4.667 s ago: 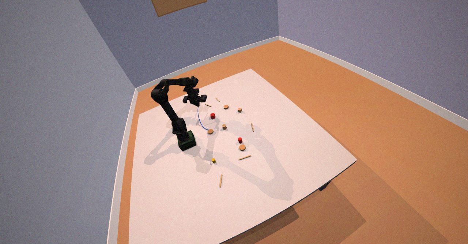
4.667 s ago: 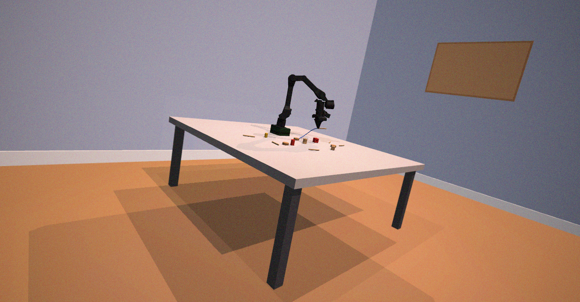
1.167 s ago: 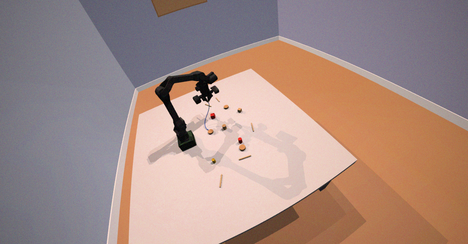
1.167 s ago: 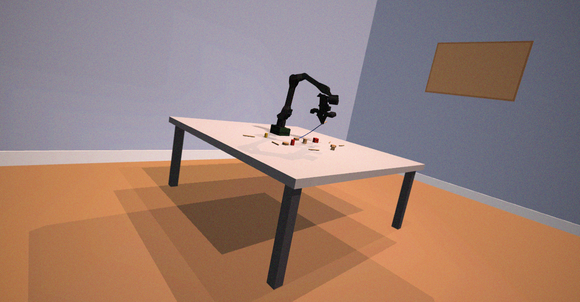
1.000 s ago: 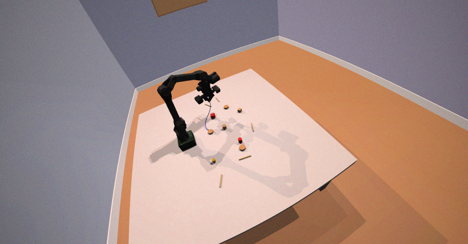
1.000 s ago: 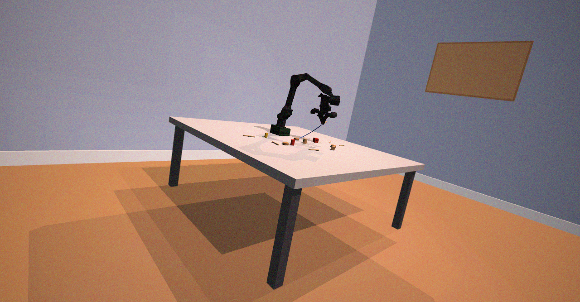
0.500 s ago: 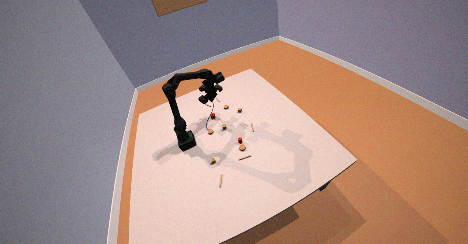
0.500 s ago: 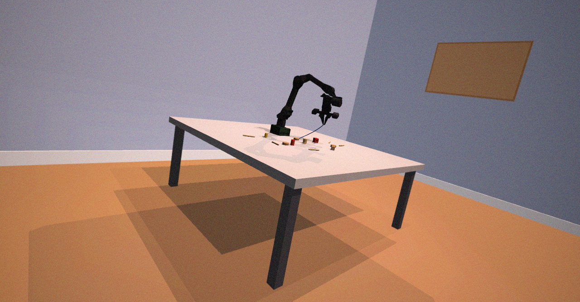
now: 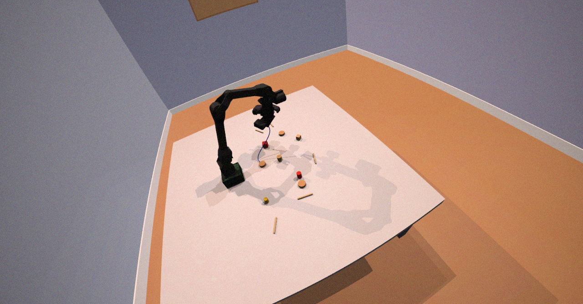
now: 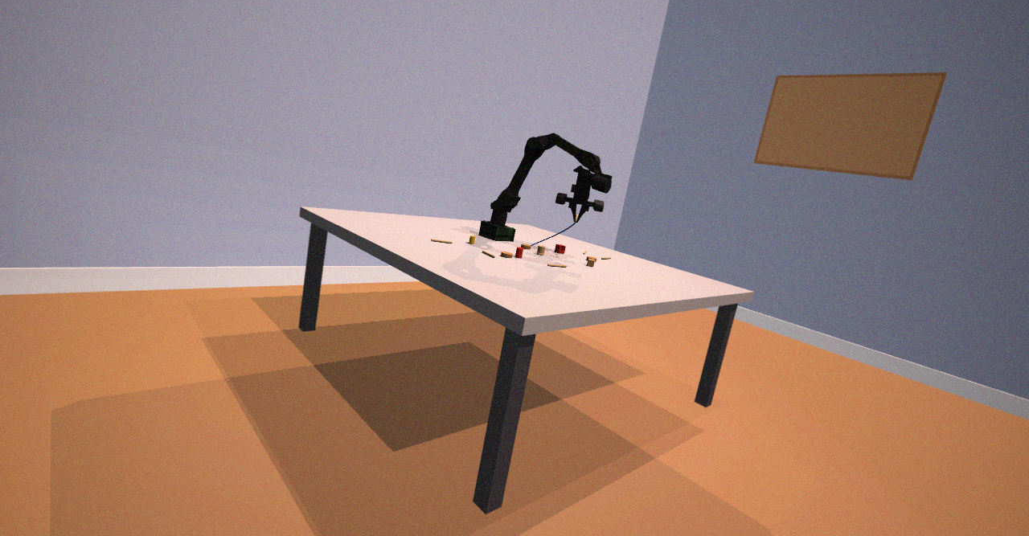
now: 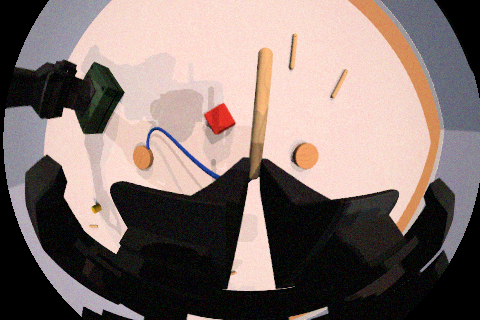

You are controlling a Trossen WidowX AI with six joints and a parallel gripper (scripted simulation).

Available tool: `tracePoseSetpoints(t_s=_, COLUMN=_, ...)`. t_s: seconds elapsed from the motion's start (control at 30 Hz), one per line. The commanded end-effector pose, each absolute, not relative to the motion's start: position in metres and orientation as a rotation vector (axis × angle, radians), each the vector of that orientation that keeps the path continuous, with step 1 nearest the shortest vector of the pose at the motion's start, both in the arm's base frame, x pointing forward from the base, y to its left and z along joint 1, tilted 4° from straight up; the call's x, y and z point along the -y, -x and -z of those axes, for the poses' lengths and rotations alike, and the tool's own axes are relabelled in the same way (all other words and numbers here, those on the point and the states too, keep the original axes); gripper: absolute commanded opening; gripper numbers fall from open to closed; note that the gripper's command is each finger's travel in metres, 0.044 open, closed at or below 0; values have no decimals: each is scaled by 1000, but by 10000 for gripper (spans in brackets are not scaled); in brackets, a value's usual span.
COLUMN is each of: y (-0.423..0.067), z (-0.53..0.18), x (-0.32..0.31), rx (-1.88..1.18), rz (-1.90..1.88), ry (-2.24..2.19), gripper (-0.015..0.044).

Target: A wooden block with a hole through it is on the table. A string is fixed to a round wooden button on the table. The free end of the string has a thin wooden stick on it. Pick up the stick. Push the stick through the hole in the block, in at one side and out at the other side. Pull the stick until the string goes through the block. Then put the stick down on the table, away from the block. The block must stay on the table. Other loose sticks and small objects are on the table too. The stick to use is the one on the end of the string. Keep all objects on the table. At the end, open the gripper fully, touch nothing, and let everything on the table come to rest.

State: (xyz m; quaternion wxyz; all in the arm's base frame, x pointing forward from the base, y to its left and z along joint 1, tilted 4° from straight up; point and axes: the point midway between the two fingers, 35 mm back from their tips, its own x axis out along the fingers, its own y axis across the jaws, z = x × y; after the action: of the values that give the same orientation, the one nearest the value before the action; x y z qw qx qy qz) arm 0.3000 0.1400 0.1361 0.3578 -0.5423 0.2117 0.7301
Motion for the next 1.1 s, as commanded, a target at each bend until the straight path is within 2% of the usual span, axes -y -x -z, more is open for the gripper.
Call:
tracePoseSetpoints(t_s=0.0, y=-306, z=-136, x=-134, rx=-508, rz=-1933, ry=1442, gripper=0)
tracePoseSetpoints(t_s=1.07, y=-339, z=-135, x=-95, rx=-194, rz=-2216, ry=1728, gripper=0)
